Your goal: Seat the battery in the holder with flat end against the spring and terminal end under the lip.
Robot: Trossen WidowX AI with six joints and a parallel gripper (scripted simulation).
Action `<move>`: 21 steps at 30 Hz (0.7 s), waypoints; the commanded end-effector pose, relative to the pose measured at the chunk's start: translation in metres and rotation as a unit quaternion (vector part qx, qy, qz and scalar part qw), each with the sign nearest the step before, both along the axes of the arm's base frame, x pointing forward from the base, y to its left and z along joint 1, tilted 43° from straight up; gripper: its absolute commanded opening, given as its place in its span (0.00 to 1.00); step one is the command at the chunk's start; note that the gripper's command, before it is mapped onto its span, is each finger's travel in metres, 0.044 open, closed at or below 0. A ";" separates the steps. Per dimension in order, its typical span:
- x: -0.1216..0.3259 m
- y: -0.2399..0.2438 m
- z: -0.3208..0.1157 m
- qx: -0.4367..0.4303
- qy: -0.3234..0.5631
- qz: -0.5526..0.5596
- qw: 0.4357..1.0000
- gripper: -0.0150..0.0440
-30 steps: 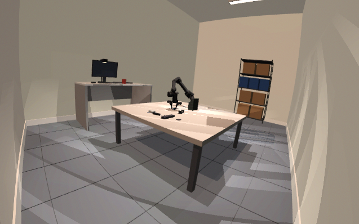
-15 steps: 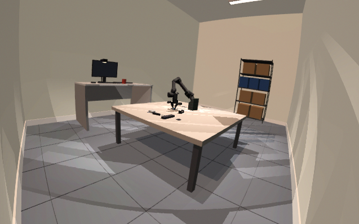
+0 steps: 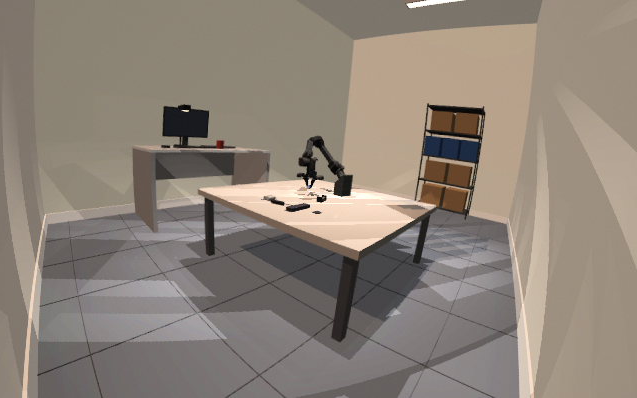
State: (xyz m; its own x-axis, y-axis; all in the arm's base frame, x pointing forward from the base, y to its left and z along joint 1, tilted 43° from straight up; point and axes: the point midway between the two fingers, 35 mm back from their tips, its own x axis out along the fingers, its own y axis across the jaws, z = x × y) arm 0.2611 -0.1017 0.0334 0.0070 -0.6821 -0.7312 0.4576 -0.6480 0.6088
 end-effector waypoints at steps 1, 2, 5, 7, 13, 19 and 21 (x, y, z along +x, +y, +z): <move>0.001 0.004 0.000 -0.001 0.029 0.028 0.999 0.39; 0.003 0.006 -0.001 -0.001 0.050 0.051 0.997 0.39; 0.009 0.014 -0.006 0.001 0.111 0.118 0.987 0.39; 0.013 0.019 -0.009 0.002 0.151 0.162 0.975 0.39; 0.022 0.036 -0.018 0.002 0.270 0.291 0.918 0.39; 0.030 0.053 -0.029 0.002 0.377 0.410 0.831 0.39; 0.033 0.059 -0.033 0.002 0.410 0.447 0.795 0.39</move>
State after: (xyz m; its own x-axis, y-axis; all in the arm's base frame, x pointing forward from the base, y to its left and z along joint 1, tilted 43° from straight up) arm 0.2907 -0.0515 0.0076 0.0116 -0.6742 -0.7385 0.9990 0.0401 -0.0209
